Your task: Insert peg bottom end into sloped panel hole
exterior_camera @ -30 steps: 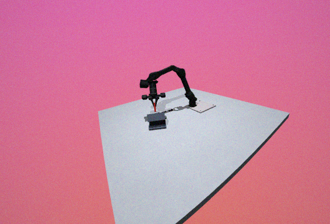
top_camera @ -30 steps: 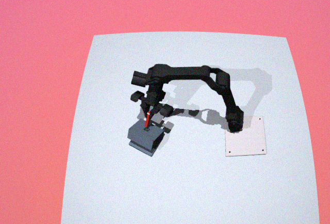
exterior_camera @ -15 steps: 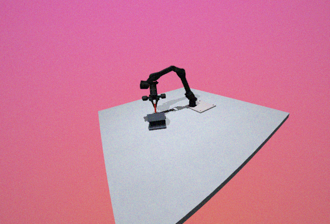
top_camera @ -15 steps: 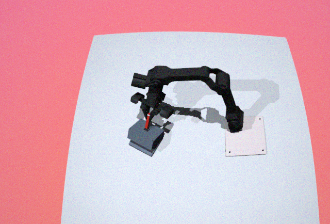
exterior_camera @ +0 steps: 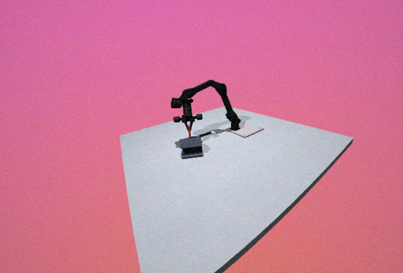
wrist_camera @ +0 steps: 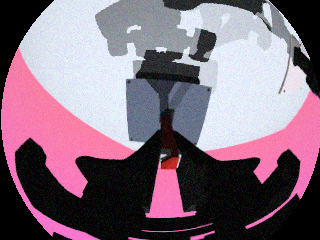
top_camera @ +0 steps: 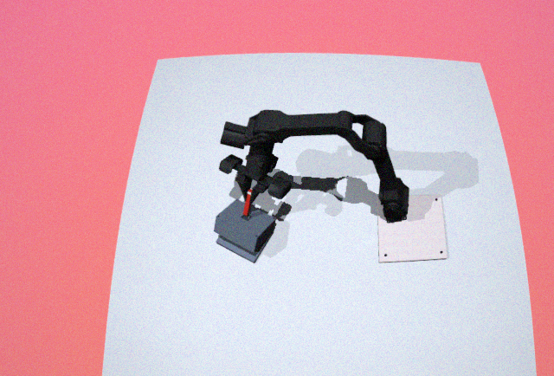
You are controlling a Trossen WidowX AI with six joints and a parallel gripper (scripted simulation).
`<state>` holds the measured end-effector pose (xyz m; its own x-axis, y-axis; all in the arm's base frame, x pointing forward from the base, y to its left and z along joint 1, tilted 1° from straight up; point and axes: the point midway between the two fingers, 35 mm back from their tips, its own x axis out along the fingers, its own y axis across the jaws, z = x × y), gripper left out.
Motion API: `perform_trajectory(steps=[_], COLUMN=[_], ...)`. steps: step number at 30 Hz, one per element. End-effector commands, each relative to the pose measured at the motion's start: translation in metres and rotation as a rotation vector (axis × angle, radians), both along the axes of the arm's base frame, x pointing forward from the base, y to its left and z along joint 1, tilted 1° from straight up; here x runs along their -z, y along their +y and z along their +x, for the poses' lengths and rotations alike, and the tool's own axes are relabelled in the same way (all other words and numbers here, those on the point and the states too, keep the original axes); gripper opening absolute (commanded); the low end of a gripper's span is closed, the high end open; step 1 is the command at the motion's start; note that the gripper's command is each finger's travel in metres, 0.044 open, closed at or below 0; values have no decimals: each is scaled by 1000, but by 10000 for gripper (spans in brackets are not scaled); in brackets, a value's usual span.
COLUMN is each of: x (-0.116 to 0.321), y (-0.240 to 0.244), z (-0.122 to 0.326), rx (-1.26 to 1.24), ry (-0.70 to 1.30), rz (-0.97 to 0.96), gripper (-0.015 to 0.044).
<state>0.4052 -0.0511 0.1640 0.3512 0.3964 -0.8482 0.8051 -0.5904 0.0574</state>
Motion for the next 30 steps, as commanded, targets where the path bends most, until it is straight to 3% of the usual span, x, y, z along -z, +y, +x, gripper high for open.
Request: perform_trajectory(steps=[1,30], x=[2,9], y=[1,5], z=[-2,-1], rx=[-1,-1], ry=[3,3], rz=[1,1], gripper=[0,0])
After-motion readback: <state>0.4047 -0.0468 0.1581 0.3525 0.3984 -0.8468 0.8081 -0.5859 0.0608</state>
